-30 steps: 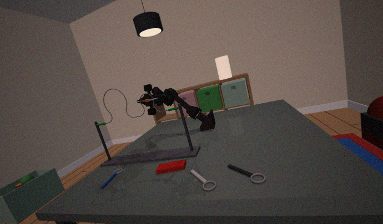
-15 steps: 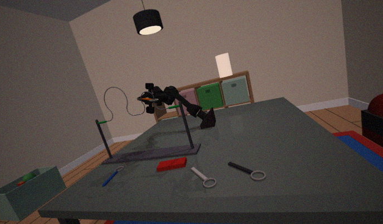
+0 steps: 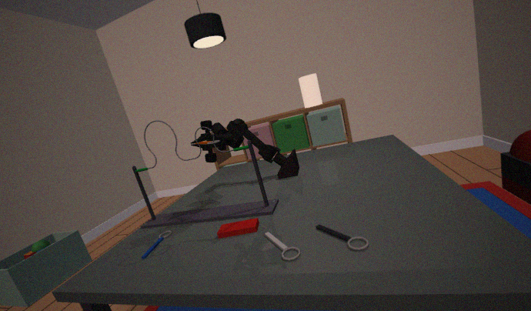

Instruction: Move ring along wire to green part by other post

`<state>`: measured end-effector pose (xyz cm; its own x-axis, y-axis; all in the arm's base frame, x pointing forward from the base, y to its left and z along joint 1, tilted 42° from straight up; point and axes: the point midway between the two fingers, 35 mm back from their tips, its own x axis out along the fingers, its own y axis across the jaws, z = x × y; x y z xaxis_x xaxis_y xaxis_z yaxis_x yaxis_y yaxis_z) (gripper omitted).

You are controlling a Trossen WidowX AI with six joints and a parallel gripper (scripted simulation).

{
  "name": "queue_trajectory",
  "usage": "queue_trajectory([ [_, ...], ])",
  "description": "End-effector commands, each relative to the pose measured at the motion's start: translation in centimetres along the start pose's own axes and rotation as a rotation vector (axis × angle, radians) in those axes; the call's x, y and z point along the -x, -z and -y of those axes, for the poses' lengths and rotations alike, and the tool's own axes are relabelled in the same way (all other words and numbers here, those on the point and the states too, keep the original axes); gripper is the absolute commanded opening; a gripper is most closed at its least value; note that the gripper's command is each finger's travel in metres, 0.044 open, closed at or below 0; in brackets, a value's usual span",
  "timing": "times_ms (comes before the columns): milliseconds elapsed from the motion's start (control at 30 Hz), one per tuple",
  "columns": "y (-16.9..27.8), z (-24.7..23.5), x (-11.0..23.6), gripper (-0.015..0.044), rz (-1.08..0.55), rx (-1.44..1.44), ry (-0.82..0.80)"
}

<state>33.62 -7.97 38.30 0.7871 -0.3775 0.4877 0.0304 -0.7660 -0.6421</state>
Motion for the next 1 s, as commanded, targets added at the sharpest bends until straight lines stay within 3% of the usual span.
queue_trajectory([
  [0, -0.1, -1.4, 0.2, -0.0150, -0.008, -0.059, -0.042],
  [967, -1.5, -7.1, 1.6, -0.0150, -0.046, -0.416, -0.239],
])
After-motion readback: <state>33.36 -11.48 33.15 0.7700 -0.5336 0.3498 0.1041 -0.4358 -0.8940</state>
